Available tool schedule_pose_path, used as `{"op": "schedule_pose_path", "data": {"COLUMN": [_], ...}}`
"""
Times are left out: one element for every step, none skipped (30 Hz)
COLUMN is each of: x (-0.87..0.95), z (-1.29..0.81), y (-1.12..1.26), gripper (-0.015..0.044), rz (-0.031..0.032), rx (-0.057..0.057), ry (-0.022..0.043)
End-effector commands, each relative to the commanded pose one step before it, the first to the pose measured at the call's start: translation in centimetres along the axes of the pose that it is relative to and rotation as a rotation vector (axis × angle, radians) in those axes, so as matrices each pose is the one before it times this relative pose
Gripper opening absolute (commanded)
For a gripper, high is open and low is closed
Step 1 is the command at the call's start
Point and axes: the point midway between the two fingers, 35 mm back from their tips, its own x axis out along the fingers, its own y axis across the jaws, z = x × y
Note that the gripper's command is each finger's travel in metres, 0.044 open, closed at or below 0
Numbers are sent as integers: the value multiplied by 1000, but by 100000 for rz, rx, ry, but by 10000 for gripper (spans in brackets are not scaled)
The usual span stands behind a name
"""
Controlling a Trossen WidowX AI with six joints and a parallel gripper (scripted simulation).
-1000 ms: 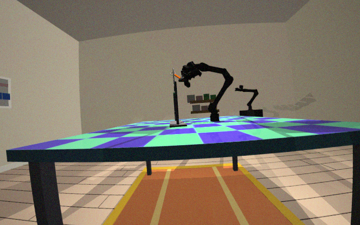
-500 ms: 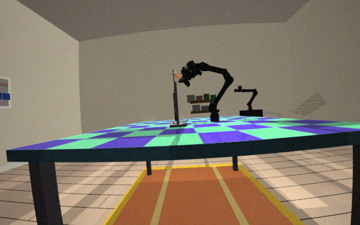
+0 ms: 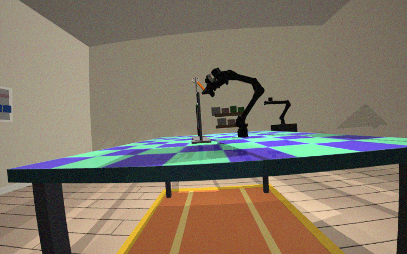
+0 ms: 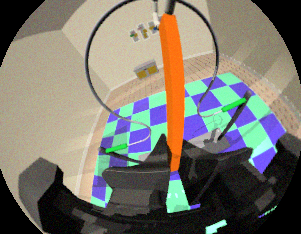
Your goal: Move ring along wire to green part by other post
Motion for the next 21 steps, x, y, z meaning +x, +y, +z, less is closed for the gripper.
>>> {"op": "schedule_pose_path", "data": {"x": [-40, 6, 6, 7, 7, 7, 6, 6, 7, 7, 7, 7, 6, 7, 7, 7, 7, 6, 7, 8, 7], "z": [68, 0, 1, -1, -2, -1, 0, 1, -1, -2, -1, 0, 1, -2, -2, -1, 0, 1, -2, -2, -1], "y": [-189, -49, -50, -49, -49, -50, -50, -50, -50, -50, -50, -50, -50, -50, -50, -50, -50, -50, -50, -50, -50], "gripper": [-150, -150, -150, -150, -150, -150, -150, -150, -150, -150, -150, -150, -150, -150, -150, -150, -150, -150, -150, -150, -150], "rz": [-2834, -664, -664, -663, -663, -663, -663, -663, -662, -663, -662, -662, -662, -661, -662, -662, -661, -661, -660, -661, -661], "rx": [-5079, -1142, -1141, -1141, -1142, -1142, -1142, -1141, -1141, -1142, -1142, -1142, -1142, -1141, -1143, -1143, -1143, -1143, -1142, -1143, -1144], "ry": [-1205, -159, -159, -159, -159, -159, -159, -159, -159, -159, -159, -159, -159, -159, -160, -160, -160, -160, -160, -160, -160]}}
